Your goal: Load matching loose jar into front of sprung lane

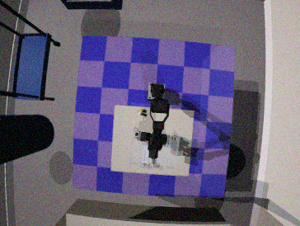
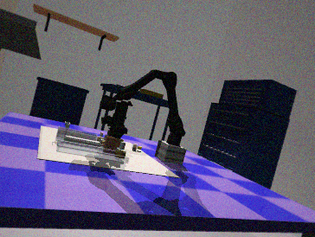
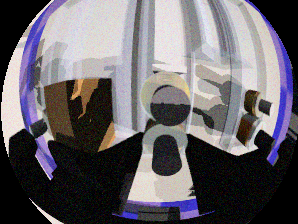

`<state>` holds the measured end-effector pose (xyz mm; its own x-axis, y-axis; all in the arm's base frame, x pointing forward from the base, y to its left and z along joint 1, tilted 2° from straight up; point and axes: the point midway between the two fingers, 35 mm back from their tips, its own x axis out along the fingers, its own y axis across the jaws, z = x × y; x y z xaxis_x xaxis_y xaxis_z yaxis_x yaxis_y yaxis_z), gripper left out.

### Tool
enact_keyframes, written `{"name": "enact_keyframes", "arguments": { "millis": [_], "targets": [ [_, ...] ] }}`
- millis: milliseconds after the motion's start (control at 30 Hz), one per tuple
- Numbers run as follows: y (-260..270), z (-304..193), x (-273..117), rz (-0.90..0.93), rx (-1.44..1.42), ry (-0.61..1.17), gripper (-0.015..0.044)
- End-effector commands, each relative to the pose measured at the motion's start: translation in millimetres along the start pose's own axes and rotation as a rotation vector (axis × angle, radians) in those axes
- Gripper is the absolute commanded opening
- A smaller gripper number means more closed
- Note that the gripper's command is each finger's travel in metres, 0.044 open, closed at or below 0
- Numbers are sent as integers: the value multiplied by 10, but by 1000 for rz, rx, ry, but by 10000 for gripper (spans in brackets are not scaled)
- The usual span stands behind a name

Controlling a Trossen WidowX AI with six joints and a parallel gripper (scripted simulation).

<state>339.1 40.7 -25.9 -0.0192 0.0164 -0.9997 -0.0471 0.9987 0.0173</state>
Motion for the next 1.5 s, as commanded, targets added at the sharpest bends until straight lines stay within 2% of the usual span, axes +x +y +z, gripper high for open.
{"name": "enact_keyframes", "arguments": {
  "millis": [0, 1467],
  "targets": [
    [2, 21, -5, -1, -3, -13, 0],
    [0, -77, 3, -1, -3, -12, 0]
  ]
}}
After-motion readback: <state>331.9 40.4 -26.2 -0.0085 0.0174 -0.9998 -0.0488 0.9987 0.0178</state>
